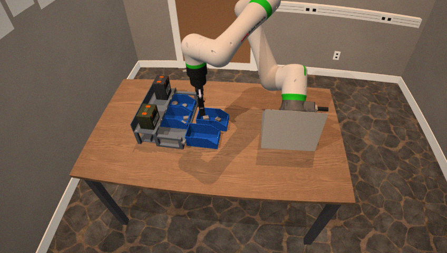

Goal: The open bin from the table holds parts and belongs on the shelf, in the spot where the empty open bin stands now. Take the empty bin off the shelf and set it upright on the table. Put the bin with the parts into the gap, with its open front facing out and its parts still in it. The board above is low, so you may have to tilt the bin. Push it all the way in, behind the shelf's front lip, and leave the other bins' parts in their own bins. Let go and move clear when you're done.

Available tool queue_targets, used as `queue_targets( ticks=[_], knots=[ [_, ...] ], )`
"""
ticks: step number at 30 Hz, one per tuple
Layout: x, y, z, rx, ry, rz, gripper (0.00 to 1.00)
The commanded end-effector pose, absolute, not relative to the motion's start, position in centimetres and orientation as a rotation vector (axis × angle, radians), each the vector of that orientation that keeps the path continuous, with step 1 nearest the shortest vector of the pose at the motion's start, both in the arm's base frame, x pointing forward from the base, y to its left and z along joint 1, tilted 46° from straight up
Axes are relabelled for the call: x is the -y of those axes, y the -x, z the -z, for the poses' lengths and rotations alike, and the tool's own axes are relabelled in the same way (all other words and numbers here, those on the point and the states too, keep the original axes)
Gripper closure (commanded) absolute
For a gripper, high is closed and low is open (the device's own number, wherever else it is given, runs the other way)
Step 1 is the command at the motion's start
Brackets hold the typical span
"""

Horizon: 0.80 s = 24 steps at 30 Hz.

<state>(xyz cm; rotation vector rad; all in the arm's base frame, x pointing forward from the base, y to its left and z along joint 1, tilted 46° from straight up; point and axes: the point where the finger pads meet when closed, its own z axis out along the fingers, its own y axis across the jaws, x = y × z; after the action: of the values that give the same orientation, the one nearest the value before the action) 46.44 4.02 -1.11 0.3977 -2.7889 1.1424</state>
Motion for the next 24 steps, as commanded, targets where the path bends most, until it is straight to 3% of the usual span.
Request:
queue_targets(
  ticks=[1,24],
  knots=[
    [-4.11,-46.50,1.07,2.908,-0.017,-1.233,0.76],
    [-4.11,-46.50,1.07,2.917,0.024,-1.241,0.76]
  ],
)
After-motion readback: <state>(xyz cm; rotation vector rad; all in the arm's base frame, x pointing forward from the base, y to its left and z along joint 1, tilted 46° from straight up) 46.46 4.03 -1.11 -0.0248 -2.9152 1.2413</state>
